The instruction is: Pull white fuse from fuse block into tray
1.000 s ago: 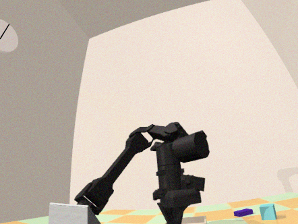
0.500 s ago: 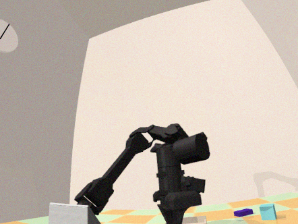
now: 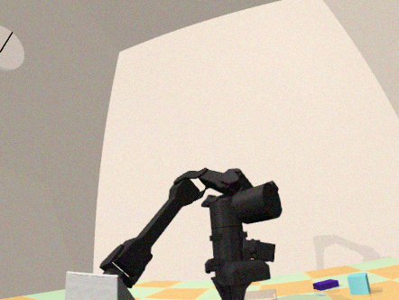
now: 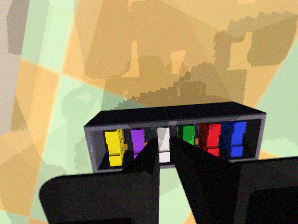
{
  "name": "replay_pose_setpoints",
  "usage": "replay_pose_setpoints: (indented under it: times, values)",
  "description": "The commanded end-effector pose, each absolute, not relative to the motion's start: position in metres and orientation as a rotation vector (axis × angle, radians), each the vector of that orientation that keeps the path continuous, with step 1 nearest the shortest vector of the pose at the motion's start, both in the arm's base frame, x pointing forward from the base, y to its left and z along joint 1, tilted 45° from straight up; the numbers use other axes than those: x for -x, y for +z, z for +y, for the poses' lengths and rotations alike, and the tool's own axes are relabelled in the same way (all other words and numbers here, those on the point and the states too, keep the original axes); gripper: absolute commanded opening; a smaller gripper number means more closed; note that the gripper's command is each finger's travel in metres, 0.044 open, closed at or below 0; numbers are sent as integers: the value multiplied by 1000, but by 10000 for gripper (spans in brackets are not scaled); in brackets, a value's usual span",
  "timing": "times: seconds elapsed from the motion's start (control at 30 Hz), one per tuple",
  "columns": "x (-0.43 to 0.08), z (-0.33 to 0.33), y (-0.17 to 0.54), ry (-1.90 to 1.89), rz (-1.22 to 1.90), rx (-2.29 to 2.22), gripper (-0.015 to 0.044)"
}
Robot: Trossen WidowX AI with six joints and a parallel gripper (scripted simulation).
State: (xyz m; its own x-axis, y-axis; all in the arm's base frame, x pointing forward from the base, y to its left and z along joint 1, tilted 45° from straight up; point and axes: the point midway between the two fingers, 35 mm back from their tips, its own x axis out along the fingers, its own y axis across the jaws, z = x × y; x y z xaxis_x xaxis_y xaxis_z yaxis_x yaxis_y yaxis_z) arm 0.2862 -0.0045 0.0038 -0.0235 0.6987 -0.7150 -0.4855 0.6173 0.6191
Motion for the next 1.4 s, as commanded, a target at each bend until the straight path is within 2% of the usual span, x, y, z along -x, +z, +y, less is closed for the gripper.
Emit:
replay_pose_setpoints:
  times: [0.0,0.17,1.37]
  values:
    - [-286,-5,4,955,1281,-207,31]
    - [-286,-5,4,955,1281,-207,0]
    - [-287,-16,15,953,1283,-211,0]
